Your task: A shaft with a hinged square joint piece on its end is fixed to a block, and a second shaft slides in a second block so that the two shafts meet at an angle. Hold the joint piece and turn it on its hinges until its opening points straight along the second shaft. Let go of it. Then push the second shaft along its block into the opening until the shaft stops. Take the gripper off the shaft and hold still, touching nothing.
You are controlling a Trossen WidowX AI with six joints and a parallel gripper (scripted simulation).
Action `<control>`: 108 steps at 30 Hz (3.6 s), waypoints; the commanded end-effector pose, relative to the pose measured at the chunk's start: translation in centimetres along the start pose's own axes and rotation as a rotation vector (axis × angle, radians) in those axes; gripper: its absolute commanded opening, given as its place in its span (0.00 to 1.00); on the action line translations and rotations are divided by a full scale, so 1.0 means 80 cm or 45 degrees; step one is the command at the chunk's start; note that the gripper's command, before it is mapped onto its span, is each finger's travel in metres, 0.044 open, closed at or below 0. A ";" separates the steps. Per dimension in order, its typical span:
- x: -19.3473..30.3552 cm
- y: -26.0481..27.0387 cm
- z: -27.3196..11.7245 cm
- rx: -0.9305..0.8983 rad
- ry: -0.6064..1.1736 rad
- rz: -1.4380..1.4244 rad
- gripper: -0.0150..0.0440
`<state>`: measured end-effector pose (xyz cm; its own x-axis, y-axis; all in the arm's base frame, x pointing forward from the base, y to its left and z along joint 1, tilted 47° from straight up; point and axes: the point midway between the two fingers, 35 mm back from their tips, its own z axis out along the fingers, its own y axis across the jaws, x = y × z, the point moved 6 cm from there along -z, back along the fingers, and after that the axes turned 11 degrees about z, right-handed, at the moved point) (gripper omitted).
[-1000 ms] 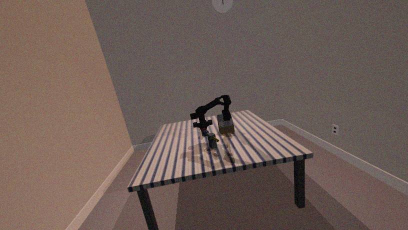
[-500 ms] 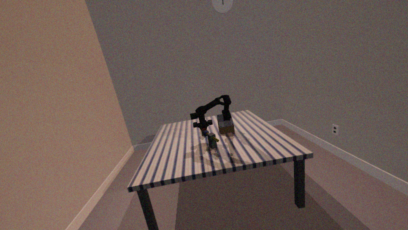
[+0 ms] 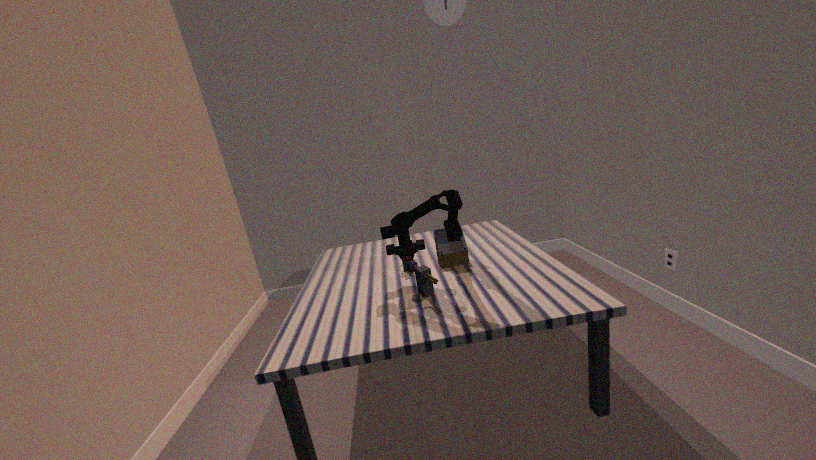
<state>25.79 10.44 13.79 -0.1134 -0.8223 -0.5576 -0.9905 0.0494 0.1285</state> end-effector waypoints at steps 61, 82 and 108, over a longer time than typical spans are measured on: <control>0.042 -0.011 0.034 -0.128 -0.585 -0.016 0.25; 0.042 -0.011 0.034 -0.128 -0.581 -0.015 0.59; 0.032 -0.009 0.022 -0.109 -0.390 -0.025 1.00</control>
<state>25.94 9.16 9.94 -0.1434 -0.5519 -0.8215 -0.9814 -0.0275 0.1898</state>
